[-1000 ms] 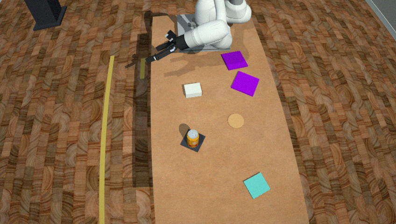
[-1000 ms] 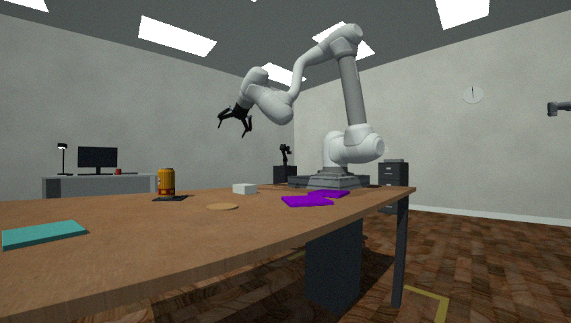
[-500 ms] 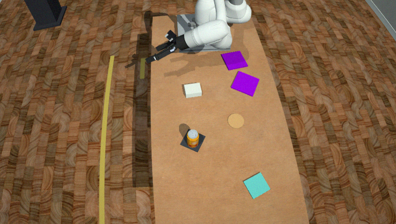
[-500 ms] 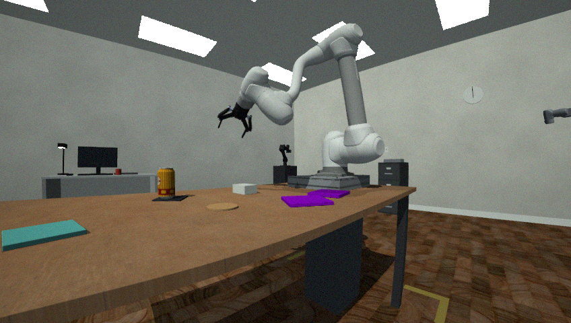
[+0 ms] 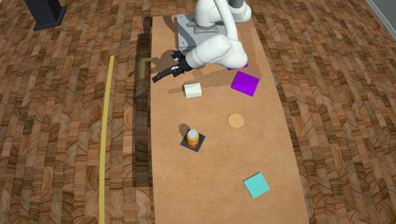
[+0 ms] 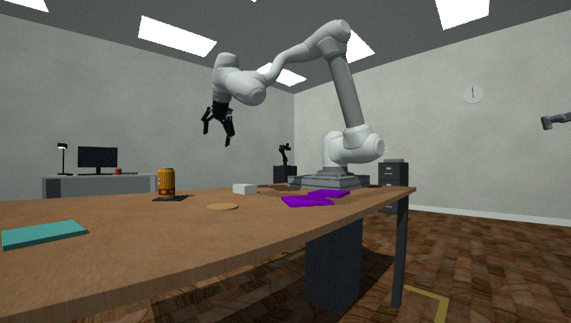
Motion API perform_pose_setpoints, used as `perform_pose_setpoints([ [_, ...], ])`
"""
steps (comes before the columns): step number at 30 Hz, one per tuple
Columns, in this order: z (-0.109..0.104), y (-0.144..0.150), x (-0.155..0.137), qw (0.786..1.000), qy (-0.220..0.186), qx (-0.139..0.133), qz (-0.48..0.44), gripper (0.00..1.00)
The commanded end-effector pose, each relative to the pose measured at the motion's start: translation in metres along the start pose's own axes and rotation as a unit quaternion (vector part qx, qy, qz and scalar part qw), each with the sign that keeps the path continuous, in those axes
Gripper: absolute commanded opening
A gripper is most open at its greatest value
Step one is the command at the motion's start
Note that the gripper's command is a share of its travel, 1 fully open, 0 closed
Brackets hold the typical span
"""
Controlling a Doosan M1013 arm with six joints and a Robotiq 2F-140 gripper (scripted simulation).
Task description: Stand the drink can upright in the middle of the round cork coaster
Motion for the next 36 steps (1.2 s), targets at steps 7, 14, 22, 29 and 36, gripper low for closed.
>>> perform_pose_setpoints([
  [7, -0.035, 0.013, -0.141, 0.961, -0.036, -0.176, 0.212, 1.0],
  [14, -0.057, 0.021, -0.233, 0.894, -0.052, -0.287, 0.341, 1.0],
  [22, -0.067, 0.026, -0.289, 0.838, -0.055, -0.353, 0.413, 1.0],
  [29, -0.039, 0.044, -0.304, 0.838, -0.058, -0.35, 0.414, 1.0],
  [36, 0.009, 0.078, -0.329, 0.838, -0.059, -0.349, 0.414, 1.0],
])
Point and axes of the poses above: the point where the finger pads meet when closed, its own z axis out along the fingers, its own y axis across the jaws, x = y × z, the point moved 1 cm from there along -z, back along the fingers, and after that the axes turned 9 degrees about z, right-handed, at the moved point
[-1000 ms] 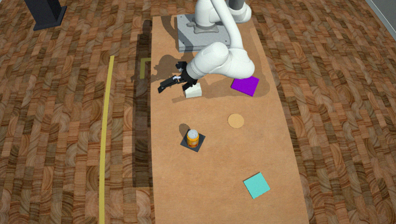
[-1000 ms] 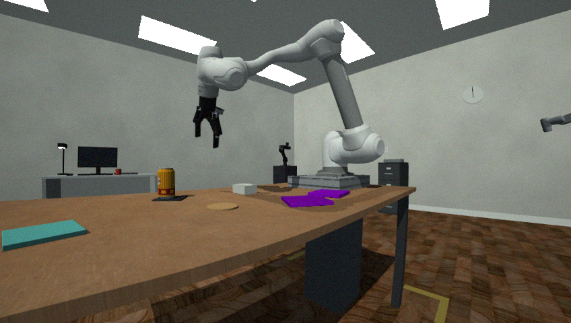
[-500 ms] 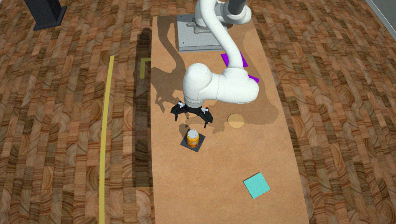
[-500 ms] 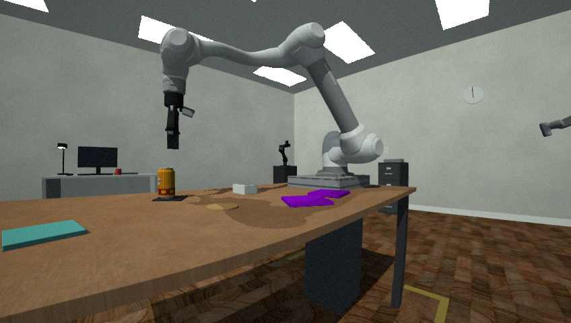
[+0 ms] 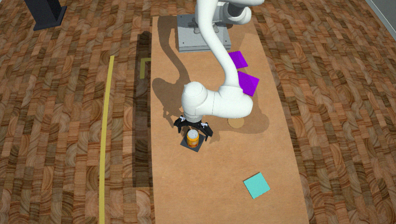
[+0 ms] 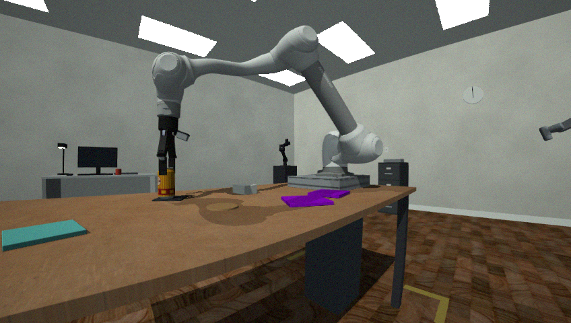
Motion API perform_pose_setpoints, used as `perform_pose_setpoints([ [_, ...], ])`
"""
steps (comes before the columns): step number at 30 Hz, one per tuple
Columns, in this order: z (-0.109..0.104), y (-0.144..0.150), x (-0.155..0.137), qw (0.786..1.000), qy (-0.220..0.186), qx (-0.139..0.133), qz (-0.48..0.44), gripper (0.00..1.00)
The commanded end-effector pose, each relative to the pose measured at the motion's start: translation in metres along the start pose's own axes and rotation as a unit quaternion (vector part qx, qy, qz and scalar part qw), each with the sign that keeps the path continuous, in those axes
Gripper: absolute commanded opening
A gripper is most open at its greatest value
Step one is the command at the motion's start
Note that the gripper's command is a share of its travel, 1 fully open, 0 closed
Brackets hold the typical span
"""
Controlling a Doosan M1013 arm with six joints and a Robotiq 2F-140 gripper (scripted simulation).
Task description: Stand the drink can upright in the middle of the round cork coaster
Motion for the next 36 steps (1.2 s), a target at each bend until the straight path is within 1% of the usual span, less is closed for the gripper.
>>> perform_pose_setpoints([
  [1, 0.01, 0.0018, -0.004, 1.0, -0.004, -0.001, 0.0, 1.0],
  [9, 0.01, 0.0018, -0.004, 1.0, -0.004, -0.001, 0.0, 1.0],
  [10, 0.01, 0.0018, -0.004, 1.0, -0.004, -0.001, 0.0, 0.1],
  [36, 0.01, 0.0018, -0.004, 1.0, -0.004, -0.001, 0.0, 0.1],
])
Point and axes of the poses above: the point where the finger pads meet when closed, its own z axis out along the fingers, its own y axis across the jaws, x = y × z, the point moved 1 cm from there along -z, back along the fingers, and after that the axes turned 9 degrees about z, right-handed, at the moved point
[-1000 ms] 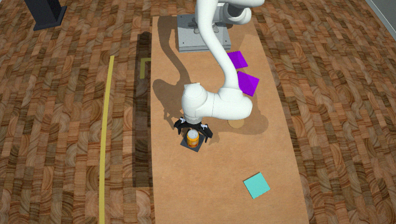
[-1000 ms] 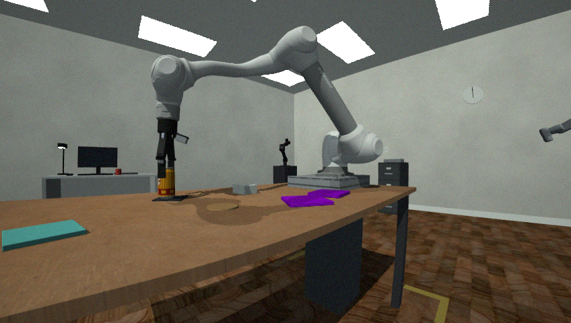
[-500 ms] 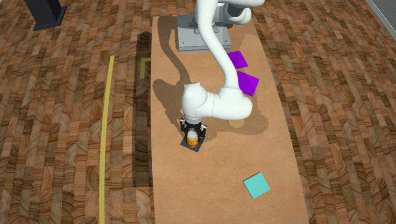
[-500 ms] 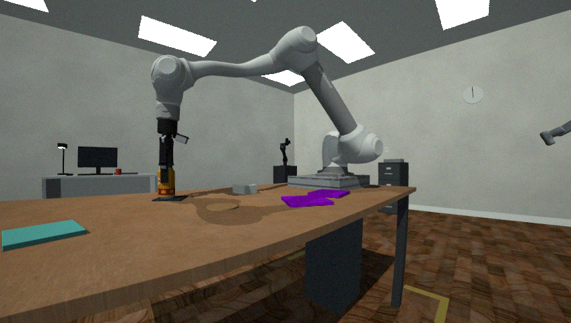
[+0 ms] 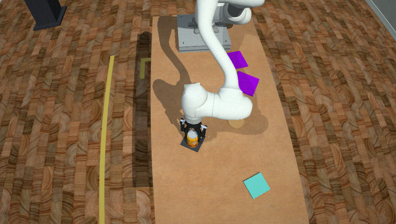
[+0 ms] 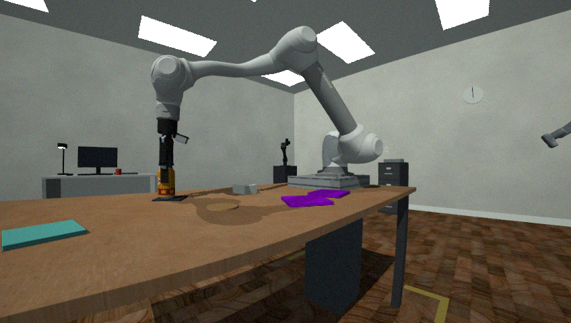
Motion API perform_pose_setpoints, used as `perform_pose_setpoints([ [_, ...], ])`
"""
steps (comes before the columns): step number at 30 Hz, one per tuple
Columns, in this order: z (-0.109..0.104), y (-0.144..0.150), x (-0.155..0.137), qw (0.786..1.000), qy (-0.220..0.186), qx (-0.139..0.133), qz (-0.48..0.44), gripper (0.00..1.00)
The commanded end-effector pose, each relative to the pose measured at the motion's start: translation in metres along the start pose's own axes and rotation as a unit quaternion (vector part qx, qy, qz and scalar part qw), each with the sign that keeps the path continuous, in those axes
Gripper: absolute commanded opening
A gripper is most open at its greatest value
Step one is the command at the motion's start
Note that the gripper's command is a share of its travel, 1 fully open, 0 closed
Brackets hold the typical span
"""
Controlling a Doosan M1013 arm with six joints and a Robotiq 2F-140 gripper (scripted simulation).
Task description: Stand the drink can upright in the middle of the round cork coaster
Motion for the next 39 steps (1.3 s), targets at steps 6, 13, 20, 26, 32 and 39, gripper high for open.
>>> perform_pose_setpoints([
  [6, -0.001, 0.0, 0.0, 1.0, -0.001, 0.0, 0.0, 0.1],
  [13, -0.005, 0.0, 0.0, 1.0, -0.001, 0.0, 0.0, 0.1],
  [20, -0.029, 0.0, 0.0, 1.0, -0.001, 0.0, 0.0, 0.1],
  [26, -0.066, 0.0, 0.0, 1.0, -0.001, -0.001, 0.0, 0.1],
  [32, -0.087, 0.0, 0.0, 1.0, -0.001, -0.001, 0.0, 0.1],
  [39, -0.1, 0.0, 0.0, 1.0, -0.001, -0.001, 0.0, 0.1],
])
Point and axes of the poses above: the point where the finger pads meet when closed, its own z axis out along the fingers, its own y axis across the jaws, x = y × z, the point moved 1 cm from there along -z, back along the fingers, and after that the axes turned 9 degrees about z, right-handed, at the moved point
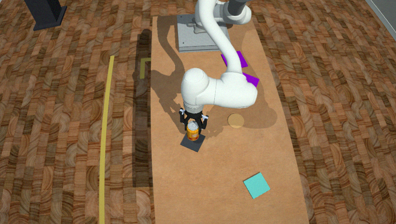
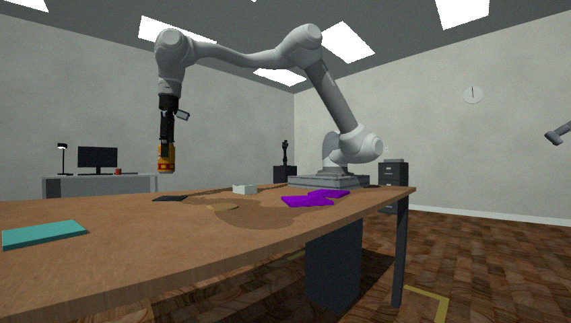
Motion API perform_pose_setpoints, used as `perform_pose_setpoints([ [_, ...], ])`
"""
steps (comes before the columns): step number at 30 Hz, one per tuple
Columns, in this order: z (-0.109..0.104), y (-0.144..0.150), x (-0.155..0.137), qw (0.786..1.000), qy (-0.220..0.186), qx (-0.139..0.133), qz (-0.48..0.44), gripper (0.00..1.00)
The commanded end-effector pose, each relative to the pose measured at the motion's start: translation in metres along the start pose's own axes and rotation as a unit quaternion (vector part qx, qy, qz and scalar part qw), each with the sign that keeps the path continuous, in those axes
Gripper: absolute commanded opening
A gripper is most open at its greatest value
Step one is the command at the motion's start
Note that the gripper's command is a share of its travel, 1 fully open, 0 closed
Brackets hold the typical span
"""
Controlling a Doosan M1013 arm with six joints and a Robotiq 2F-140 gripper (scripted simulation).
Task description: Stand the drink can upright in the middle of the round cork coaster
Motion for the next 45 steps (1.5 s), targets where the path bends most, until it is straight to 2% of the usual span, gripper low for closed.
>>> perform_pose_setpoints([
  [1, -0.004, 0.0, 0.0, 1.0, -0.001, 0.0, 0.0, 0.1],
  [13, -0.004, 0.003, 0.003, 1.0, -0.001, 0.0, 0.0, 0.1],
  [26, -0.005, 0.021, 0.02, 1.0, -0.001, 0.0, 0.0, 0.1],
  [45, -0.007, 0.077, 0.087, 1.0, -0.001, 0.0, 0.0, 0.1],
])
Point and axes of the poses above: the point where the finger pads meet when closed, its own z axis out along the fingers, its own y axis across the jaws, x = y × z, the point moved 1 cm from there along -z, back along the fingers, and after that the axes turned 9 degrees about z, right-handed, at the moved point
